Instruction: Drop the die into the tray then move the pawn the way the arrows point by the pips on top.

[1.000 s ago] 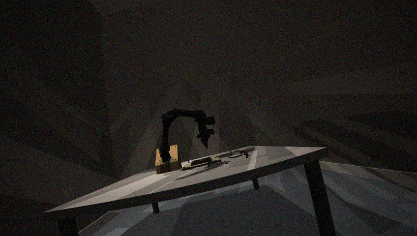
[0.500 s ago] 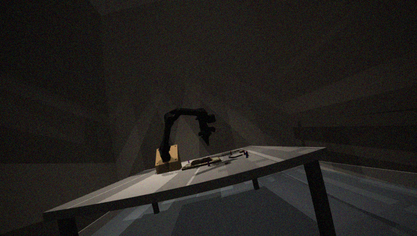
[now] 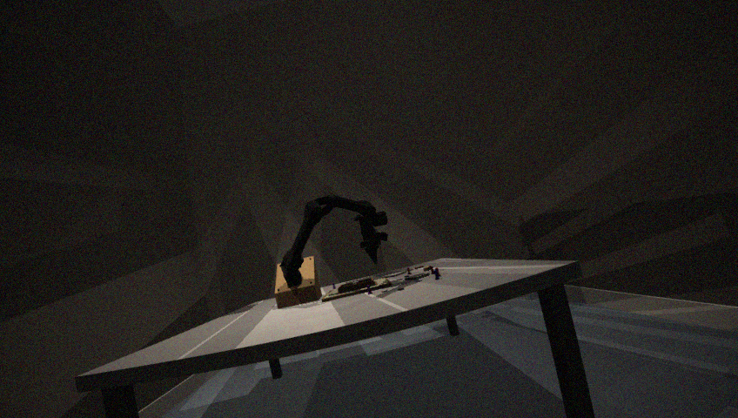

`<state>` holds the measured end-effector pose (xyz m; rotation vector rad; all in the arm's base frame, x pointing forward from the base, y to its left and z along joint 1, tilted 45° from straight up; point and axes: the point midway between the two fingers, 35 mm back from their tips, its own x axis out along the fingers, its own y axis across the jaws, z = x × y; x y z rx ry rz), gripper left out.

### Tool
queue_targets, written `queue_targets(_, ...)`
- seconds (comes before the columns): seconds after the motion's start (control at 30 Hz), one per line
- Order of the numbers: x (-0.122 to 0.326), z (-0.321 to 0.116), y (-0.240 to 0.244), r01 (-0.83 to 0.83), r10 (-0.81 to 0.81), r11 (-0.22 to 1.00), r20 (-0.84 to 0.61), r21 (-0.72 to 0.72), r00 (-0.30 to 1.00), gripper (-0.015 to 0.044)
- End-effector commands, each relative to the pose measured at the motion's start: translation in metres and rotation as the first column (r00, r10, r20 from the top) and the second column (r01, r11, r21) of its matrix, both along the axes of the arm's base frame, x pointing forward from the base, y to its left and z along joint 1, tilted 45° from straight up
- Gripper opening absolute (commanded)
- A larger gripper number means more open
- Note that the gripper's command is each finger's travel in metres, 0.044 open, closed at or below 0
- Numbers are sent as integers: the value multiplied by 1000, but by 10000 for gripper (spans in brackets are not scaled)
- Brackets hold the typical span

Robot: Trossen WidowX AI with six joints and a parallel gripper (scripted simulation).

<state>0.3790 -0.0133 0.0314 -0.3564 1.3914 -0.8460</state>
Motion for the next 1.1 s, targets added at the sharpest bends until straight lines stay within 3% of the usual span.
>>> queue_targets(0.0,5,-25,8,2,-2,1000,-3,0,1000,0)
queue_targets(0.3,11,-70,23,10,-10,1000,1,3,1000,0)
queue_targets(1.07,9,-99,-5,10,-10,1000,1,2,1000,0)
